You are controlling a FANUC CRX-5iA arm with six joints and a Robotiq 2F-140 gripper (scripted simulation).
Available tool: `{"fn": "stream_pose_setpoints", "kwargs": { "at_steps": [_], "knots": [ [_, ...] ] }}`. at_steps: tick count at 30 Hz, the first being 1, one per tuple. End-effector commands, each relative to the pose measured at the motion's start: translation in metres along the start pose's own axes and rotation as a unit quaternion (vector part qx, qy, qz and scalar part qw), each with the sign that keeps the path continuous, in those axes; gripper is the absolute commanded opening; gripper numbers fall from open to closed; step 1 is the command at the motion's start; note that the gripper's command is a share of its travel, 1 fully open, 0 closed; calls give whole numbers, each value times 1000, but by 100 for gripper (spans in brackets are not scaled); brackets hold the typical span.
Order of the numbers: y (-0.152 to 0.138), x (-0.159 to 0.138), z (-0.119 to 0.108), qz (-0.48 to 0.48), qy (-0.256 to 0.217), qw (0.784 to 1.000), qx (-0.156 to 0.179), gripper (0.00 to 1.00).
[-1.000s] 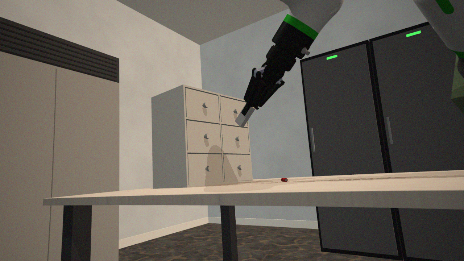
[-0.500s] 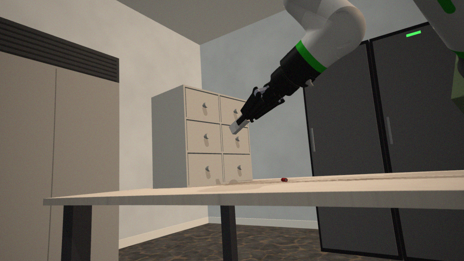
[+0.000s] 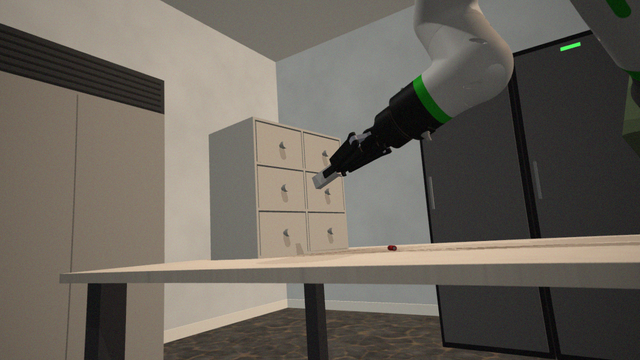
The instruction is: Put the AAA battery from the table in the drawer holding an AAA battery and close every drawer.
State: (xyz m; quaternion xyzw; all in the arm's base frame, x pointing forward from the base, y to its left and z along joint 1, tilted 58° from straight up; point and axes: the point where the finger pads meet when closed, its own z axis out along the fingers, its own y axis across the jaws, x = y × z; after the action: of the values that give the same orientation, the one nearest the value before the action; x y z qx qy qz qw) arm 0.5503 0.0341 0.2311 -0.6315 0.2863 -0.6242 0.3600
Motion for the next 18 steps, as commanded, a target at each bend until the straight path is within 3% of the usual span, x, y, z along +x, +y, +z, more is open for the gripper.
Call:
{"fn": "stream_pose_setpoints", "kwargs": {
  "at_steps": [1,9,10,18],
  "knots": [
    [1,-1,0,1,2,1000,-1,0],
    [1,-1,1,0,6,1000,-1,0],
    [1,-1,1,0,6,1000,-1,20],
    [1,-1,1,0,6,1000,-1,20]
  ]
}}
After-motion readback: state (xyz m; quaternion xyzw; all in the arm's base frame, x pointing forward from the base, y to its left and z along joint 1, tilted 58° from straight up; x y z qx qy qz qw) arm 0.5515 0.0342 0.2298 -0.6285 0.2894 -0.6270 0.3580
